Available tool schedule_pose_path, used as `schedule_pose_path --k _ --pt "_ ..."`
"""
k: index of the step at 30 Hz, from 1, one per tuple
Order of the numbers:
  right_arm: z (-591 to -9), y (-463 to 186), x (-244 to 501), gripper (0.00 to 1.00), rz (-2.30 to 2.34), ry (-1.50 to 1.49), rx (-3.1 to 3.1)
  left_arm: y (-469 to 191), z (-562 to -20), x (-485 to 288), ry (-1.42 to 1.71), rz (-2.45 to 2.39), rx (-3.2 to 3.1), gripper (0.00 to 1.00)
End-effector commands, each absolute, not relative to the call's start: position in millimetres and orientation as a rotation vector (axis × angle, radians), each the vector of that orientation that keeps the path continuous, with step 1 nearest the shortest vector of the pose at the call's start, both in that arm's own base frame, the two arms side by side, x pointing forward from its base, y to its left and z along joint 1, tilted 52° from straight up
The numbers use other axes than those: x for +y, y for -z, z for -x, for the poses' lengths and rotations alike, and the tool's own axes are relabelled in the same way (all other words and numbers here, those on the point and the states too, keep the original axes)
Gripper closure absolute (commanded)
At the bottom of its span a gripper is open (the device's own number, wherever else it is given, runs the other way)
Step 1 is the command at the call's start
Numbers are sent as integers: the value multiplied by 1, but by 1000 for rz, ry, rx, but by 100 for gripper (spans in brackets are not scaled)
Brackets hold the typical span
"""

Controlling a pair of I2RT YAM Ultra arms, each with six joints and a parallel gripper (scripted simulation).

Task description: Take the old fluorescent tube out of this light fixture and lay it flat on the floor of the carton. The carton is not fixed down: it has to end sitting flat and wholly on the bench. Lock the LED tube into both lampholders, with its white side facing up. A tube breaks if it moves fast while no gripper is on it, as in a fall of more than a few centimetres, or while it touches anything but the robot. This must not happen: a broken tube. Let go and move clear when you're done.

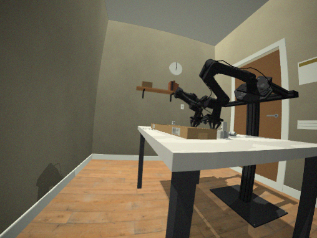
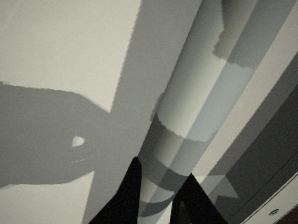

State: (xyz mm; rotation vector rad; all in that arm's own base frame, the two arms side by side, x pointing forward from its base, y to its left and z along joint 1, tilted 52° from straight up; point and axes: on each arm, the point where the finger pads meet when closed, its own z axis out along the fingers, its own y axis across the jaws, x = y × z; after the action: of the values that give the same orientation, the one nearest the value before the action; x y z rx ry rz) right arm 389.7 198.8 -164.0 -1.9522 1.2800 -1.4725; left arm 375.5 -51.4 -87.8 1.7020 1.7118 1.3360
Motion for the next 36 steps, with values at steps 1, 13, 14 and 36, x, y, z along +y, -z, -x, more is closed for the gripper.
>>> schedule_pose_path --k 1,13,14,36 --pt "-380 155 208 89 1962 1471 1267 82 -365 -58 -1328 -1715 1703 89" --pt "-372 148 213 89 1966 1468 1260 75 -357 -63 -1325 -1716 1699 89" --pt "-372 148 213 89 1966 1467 1260 75 -357 -64 -1322 -1717 1697 89" --pt "-377 147 226 89 1978 1419 1289 74 -367 -73 -1272 -1727 1719 89"
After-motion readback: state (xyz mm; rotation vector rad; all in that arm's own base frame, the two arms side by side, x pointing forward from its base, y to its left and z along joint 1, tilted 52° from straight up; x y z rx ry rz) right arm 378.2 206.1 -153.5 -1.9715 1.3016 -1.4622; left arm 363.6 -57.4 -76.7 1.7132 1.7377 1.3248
